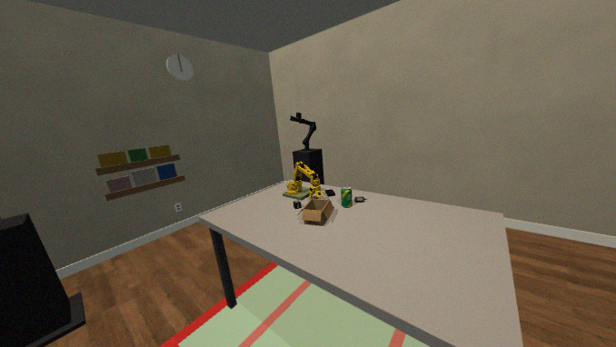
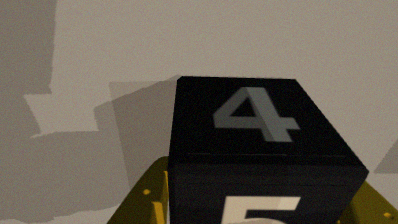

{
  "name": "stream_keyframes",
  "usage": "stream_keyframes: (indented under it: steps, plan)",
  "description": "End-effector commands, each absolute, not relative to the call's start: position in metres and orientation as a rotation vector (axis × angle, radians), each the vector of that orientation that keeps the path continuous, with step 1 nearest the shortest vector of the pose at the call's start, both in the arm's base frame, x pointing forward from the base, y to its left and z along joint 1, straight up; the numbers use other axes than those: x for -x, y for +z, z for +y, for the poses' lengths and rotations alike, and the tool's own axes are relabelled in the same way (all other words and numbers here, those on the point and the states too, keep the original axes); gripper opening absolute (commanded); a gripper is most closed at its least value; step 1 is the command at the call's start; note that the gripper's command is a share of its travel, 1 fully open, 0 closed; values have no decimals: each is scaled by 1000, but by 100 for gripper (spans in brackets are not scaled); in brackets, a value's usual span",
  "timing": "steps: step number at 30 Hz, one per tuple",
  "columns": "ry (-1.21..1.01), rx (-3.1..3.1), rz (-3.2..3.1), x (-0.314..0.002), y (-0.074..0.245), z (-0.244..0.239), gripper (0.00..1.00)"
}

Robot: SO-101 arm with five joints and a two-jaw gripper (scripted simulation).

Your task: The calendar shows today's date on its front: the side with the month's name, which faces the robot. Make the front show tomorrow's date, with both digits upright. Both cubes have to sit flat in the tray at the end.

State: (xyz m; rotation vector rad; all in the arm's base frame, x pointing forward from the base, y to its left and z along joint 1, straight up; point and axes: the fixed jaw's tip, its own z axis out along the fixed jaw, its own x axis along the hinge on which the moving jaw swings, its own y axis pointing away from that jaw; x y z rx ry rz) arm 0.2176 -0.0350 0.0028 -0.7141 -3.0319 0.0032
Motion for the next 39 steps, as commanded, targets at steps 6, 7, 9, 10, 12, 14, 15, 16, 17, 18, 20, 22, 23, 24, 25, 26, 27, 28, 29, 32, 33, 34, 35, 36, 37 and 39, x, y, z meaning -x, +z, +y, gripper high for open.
stream_keyframes:
  steps: [6,7,9,10,12,14,15,16,17,18,20,22,23,24,25,26,27,28,29,32,33,34,35,36,37,39]
  plan:
    - [1,716,-3038,-221,23,-35,0]
    - [1,716,-3038,-221,26,-35,0]
    - [1,716,-3038,-221,32,-34,0]
    - [1,716,-3038,-221,35,-34,0]
    - [1,716,-3038,-221,40,-34,0]
    - [2,716,-3038,-221,44,-33,0]
    - [2,716,-3038,-221,46,-33,0]
    - [2,716,-3038,-220,47,-33,0]
    - [2,716,-3038,-220,48,-33,0]
    - [2,716,-3038,-220,48,-33,0]
    - [2,716,-3038,-220,49,-33,0]
    - [2,716,-3038,-220,49,-33,0]
    - [2,716,-3038,-220,49,-33,0]
    - [2,716,-3038,-220,49,-33,0]
    - [1,716,-3039,-220,49,-33,0]
    - [1,716,-3042,-220,49,-33,0]
    - [1,715,-3046,-221,48,-33,0]
    - [0,714,-3053,-221,48,-33,0]
    - [0,713,-3062,-221,48,-33,0]
    - [-3,708,-3104,-222,47,-33,0]
    - [-4,705,-3123,-223,46,-34,0]
    - [-5,702,-3144,-223,46,-34,0]
    - [-5,699,-3166,-224,45,-34,0]
    - [-6,695,-3190,-224,45,-34,0]
    - [-7,691,-3215,-225,44,-34,0]
    - [-7,687,-3240,-225,44,-34,0]
